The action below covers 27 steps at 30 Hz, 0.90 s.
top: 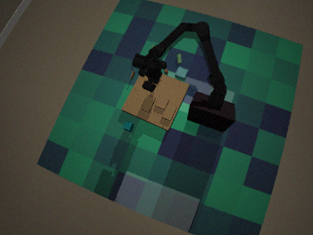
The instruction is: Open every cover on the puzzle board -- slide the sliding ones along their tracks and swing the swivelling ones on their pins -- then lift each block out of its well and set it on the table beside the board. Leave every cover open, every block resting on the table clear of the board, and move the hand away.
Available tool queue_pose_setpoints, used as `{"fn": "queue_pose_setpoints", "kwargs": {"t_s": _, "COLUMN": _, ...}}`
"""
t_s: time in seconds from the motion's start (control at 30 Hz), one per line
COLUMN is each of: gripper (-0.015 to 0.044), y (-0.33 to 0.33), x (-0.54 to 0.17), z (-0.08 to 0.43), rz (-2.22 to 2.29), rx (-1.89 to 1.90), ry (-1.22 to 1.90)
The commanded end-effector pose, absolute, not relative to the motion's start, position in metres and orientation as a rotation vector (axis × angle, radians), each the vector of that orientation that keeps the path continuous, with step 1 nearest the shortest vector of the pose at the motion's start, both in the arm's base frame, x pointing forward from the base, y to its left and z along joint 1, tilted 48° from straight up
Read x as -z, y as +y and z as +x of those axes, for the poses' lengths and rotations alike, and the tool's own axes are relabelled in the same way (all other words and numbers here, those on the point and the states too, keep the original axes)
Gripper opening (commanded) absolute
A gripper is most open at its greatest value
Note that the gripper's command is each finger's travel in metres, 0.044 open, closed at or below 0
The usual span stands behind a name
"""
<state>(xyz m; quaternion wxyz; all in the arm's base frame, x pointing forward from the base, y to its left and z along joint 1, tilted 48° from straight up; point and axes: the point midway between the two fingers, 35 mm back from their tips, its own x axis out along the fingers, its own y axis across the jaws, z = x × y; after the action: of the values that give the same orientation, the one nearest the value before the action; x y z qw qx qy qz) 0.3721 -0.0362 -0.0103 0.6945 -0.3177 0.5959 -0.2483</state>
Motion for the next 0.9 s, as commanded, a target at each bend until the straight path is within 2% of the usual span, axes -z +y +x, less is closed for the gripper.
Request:
{"fn": "queue_pose_setpoints", "kwargs": {"t_s": 0.0, "gripper": 0.0, "y": -0.036, "x": 0.011, "z": 0.376, "rz": -0.718, "rx": 0.554, "ry": 1.334}}
{"fn": "queue_pose_setpoints", "kwargs": {"t_s": 0.87, "gripper": 0.0, "y": -0.033, "x": 0.009, "z": 0.402, "rz": -0.717, "rx": 0.554, "ry": 1.332}}
